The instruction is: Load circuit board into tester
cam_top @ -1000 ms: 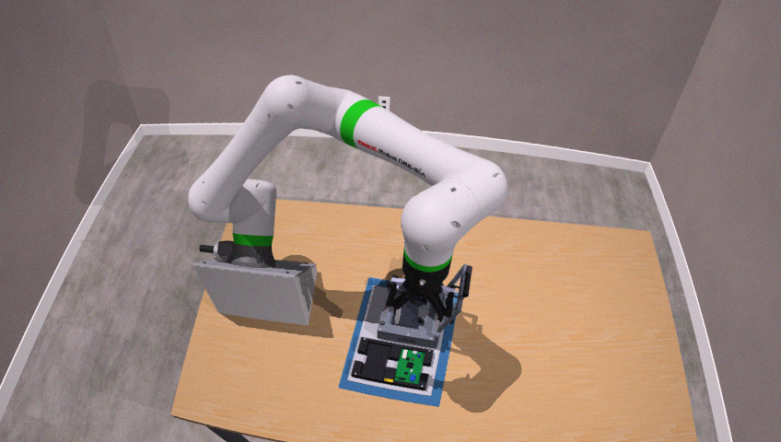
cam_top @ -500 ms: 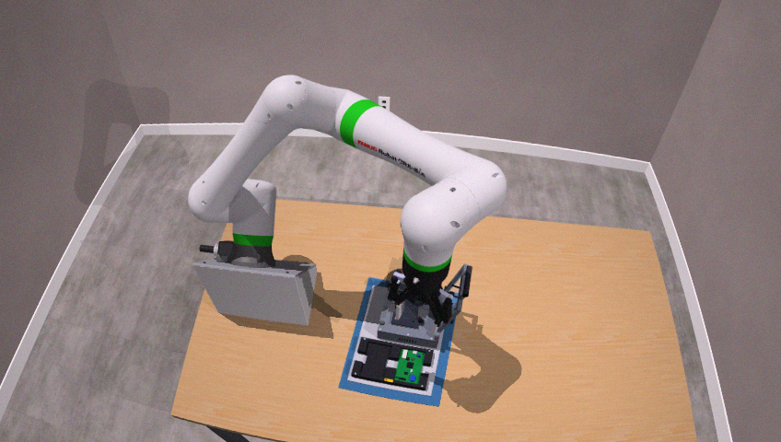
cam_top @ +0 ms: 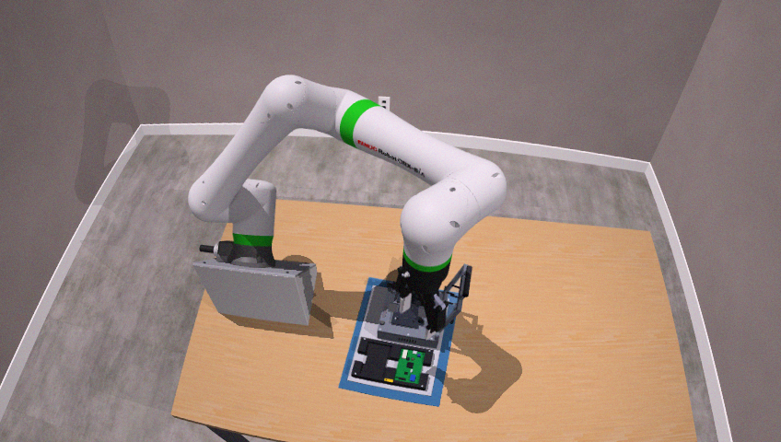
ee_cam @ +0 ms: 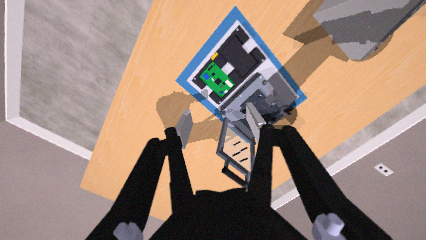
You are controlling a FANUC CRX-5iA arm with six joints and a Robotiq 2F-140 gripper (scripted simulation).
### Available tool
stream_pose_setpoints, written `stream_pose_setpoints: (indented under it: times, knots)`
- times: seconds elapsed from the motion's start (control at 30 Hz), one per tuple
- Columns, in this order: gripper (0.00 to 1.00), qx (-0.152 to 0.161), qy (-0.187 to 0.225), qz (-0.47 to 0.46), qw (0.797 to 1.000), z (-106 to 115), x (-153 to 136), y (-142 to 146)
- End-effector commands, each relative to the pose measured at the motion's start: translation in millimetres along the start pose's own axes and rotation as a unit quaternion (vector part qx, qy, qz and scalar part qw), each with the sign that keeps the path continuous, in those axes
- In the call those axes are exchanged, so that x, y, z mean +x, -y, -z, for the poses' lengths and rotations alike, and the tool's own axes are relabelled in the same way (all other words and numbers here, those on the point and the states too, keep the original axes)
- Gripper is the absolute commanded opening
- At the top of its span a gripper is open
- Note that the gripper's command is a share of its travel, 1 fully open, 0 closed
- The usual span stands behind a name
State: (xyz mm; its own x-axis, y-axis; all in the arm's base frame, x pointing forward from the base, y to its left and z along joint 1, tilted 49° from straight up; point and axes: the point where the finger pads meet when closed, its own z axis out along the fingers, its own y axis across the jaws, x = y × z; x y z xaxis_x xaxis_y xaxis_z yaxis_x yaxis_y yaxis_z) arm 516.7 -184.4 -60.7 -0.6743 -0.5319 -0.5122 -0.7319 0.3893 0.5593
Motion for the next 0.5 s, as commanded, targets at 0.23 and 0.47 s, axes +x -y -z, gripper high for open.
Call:
stream_pose_setpoints:
  times: [0.23, 0.47]
  knots:
    - [0.58, -0.001, -0.002, -0.167, 0.986, 0.3, 0.0, 0.1]
    - [0.58, 0.000, -0.002, -0.282, 0.960, 0.3, 0.0, 0.1]
